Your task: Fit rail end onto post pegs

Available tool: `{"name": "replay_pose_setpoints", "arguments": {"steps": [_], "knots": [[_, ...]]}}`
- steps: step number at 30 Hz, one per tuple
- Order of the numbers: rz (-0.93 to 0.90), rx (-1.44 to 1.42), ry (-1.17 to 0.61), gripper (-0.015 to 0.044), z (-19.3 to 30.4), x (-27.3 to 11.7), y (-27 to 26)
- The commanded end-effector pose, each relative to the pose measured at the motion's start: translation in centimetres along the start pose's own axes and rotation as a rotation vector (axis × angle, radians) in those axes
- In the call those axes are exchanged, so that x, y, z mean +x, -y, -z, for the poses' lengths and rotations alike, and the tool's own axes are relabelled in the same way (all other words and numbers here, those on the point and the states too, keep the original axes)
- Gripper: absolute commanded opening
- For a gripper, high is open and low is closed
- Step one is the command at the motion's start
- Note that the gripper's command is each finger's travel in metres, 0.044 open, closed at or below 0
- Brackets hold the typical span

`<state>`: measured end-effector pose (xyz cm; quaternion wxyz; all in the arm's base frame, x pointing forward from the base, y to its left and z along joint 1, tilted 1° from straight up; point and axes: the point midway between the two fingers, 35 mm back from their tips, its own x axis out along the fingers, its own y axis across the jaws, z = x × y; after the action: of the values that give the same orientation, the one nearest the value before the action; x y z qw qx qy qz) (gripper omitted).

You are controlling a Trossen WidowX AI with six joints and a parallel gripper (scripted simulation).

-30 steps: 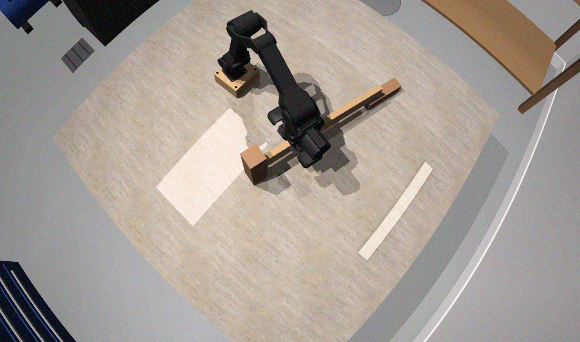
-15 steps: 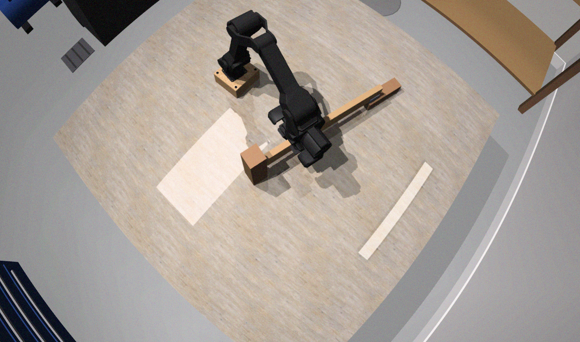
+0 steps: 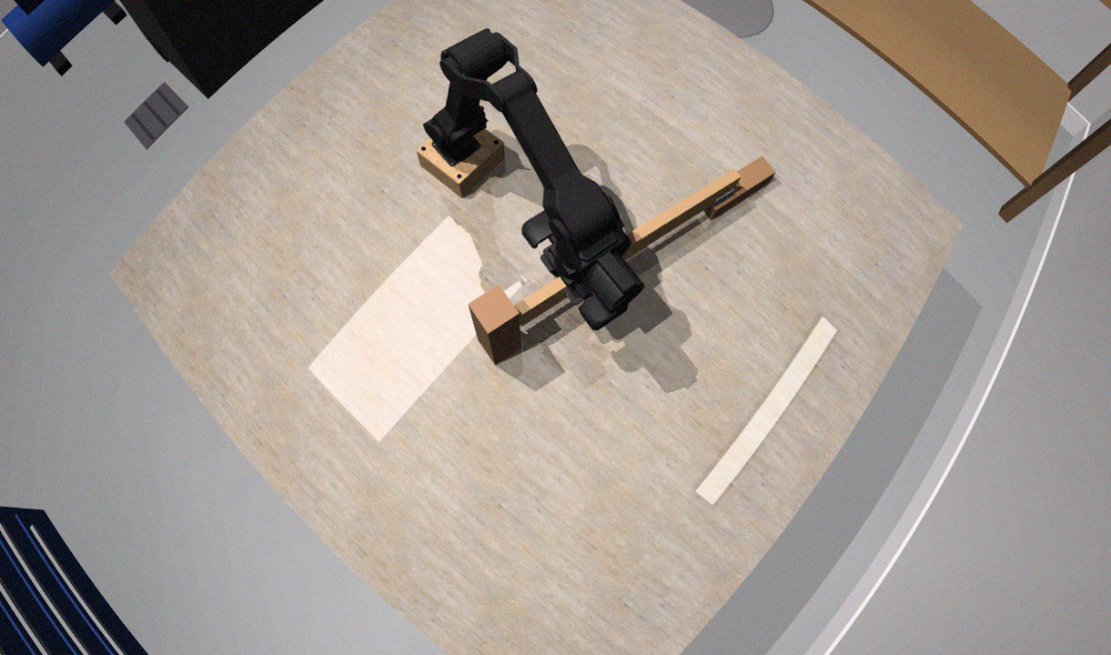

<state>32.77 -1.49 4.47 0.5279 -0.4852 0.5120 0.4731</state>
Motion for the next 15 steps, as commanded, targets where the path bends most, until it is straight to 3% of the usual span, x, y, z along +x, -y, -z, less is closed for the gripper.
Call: {"name": "replay_pose_setpoints", "arguments": {"steps": [1,15], "knots": [[0.006,0.001,0.001,0.0000,-0.06,-0.08,0.19],[0.006,0.001,0.001,0.0000,0.20,-0.15,0.20]]}}
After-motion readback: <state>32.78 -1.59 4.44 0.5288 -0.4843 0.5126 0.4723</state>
